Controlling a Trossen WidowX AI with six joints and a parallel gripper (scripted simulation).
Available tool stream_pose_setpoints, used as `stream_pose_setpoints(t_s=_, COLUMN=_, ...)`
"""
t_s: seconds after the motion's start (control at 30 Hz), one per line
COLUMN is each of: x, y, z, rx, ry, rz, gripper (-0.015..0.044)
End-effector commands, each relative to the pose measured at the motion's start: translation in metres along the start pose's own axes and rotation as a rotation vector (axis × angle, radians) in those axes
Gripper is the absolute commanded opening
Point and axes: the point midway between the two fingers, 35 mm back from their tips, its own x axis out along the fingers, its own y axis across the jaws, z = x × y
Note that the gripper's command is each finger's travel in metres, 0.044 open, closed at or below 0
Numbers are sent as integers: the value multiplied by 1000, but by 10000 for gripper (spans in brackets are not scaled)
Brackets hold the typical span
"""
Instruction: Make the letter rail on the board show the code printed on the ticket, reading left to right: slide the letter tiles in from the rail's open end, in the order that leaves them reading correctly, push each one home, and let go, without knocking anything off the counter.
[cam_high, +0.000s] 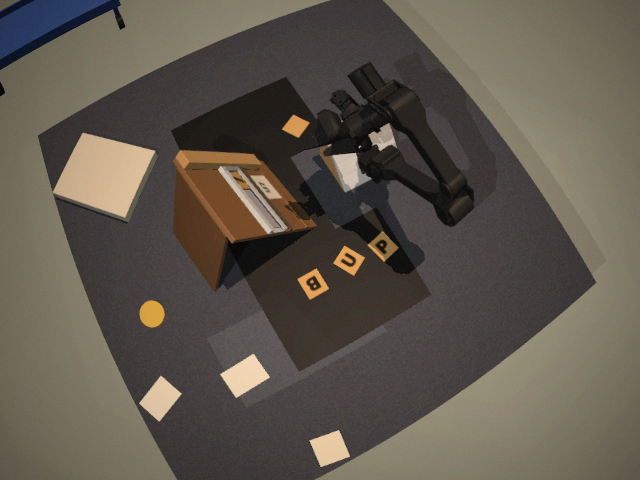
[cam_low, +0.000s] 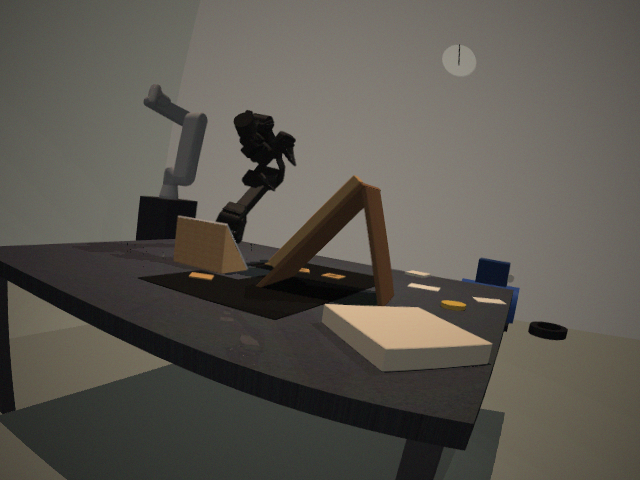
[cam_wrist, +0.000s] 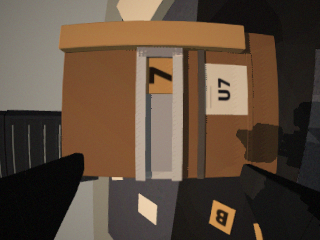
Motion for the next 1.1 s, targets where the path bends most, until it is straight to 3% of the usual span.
stream_pose_setpoints(t_s=0.0, x=0, y=0, z=0, rx=9, ry=2, rz=6, gripper=440)
stream_pose_setpoints(t_s=0.03, x=0, y=0, z=0, rx=9, ry=2, rz=6, gripper=440)
stream_pose_setpoints(t_s=0.17, x=21, y=-4, z=-18, rx=-26, ry=51, rz=-83, gripper=340)
stream_pose_setpoints(t_s=0.6, x=94, y=-62, z=-118, rx=-247, ry=253, rz=-525, gripper=340)
stream_pose_setpoints(t_s=1.07, x=104, y=-151, z=-200, rx=-517, ry=385, rz=-879, gripper=340)
